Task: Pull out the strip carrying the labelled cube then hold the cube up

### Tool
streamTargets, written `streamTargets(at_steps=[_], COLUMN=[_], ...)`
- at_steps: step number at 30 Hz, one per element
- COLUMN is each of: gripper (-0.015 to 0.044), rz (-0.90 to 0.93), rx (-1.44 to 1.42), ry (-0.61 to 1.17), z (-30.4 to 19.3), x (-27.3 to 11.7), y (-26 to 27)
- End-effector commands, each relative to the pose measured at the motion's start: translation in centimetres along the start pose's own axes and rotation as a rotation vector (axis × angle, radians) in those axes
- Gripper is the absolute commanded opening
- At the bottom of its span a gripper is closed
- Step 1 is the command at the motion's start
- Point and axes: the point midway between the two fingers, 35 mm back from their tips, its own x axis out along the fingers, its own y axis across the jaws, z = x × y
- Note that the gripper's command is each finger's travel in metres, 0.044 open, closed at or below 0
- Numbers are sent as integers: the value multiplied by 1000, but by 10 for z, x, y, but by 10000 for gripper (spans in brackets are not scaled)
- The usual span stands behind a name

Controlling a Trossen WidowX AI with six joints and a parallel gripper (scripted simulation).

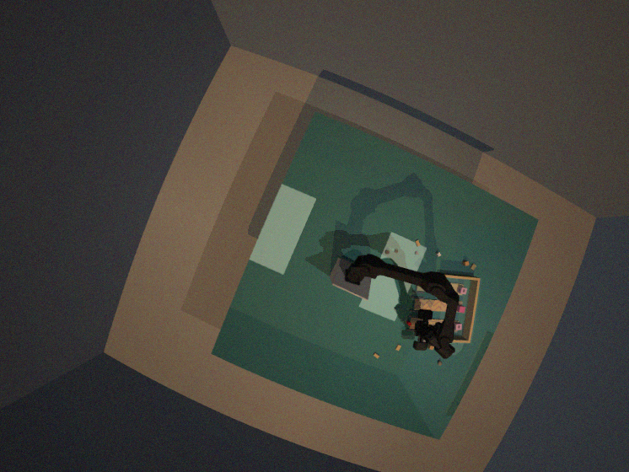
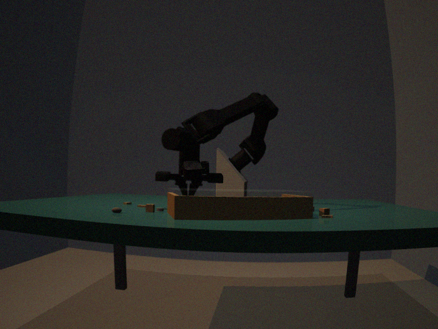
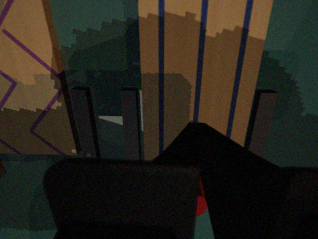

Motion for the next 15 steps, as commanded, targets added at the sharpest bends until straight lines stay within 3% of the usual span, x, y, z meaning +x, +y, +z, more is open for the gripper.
streamTargets(at_steps=[1, 15], gripper=[0, 0], rz=[4, 4], rx=[3, 3], ry=[0, 0], z=[0, 0], x=[2, 4], y=[1, 1])
